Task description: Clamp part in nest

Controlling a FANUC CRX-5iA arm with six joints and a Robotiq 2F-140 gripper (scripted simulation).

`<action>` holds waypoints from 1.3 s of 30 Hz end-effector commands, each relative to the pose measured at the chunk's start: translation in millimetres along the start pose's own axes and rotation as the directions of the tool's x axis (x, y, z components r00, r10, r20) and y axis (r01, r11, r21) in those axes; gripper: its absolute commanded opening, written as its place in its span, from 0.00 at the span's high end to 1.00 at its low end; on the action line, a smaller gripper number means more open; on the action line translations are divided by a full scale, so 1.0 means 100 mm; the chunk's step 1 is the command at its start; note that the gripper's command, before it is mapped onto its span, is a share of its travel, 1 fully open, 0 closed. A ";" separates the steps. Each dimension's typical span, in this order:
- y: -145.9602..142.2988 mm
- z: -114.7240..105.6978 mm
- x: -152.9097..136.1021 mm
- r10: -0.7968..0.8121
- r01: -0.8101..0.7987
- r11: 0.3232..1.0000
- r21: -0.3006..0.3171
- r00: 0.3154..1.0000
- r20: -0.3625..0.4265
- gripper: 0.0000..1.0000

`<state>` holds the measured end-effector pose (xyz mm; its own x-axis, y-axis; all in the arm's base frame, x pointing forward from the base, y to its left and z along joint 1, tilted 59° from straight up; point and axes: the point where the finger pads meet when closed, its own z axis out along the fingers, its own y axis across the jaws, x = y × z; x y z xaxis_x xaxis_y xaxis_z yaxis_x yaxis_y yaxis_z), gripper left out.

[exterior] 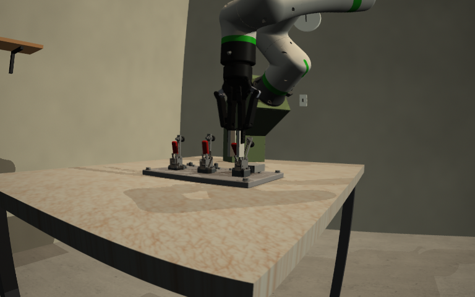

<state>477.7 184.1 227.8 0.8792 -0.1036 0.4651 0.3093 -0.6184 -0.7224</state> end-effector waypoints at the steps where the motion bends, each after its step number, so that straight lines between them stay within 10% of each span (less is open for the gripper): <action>1: 0.00 0.02 0.04 0.000 0.000 1.000 0.000 1.000 -0.001 1.00; 39: 0.00 0.25 0.23 0.000 0.000 1.000 0.000 1.000 -0.001 1.00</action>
<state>506.8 200.4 226.2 0.8785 -0.1046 0.4661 0.3095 -0.6187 -0.7221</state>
